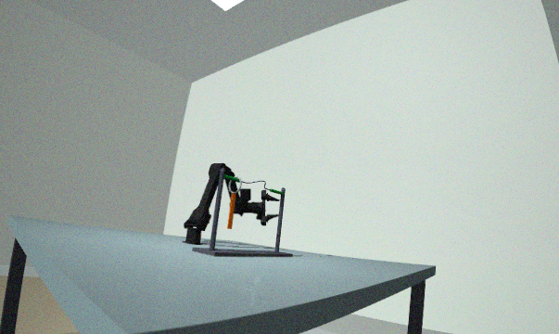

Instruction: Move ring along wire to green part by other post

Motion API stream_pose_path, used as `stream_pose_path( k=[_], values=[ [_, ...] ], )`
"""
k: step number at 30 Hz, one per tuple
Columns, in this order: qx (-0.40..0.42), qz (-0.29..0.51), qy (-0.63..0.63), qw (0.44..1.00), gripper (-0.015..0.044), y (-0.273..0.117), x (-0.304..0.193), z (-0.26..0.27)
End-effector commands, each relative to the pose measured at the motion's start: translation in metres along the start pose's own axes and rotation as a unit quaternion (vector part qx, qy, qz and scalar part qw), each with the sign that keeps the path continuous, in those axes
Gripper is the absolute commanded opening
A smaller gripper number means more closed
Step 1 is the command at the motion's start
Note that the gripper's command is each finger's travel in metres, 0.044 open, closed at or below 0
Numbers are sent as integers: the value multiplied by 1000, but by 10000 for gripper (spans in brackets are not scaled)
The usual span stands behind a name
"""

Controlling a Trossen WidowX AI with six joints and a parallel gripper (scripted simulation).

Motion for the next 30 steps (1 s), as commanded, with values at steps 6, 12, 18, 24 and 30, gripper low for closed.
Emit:
stream_pose_path(
  k=[6,12,18,24,30],
  values=[
    [-1,27,2,1000,243,16,-20,-3],
    [-3,45,13,999,160,38,-48,0],
    [-5,48,50,998,160,53,-65,0],
    [-7,54,93,994,160,67,-83,-2],
    [-10,62,139,988,160,81,-103,-5]
  ],
)
Point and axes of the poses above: the point midway between the two fingers, 35 mm back from their tips, its own y axis out along the fingers, its own z axis across the jaws, x = y × z, the point moved 6 cm from there along -y, back along the fingers, and after that the axes turned 8 degrees about y, right-handed, at the moved point
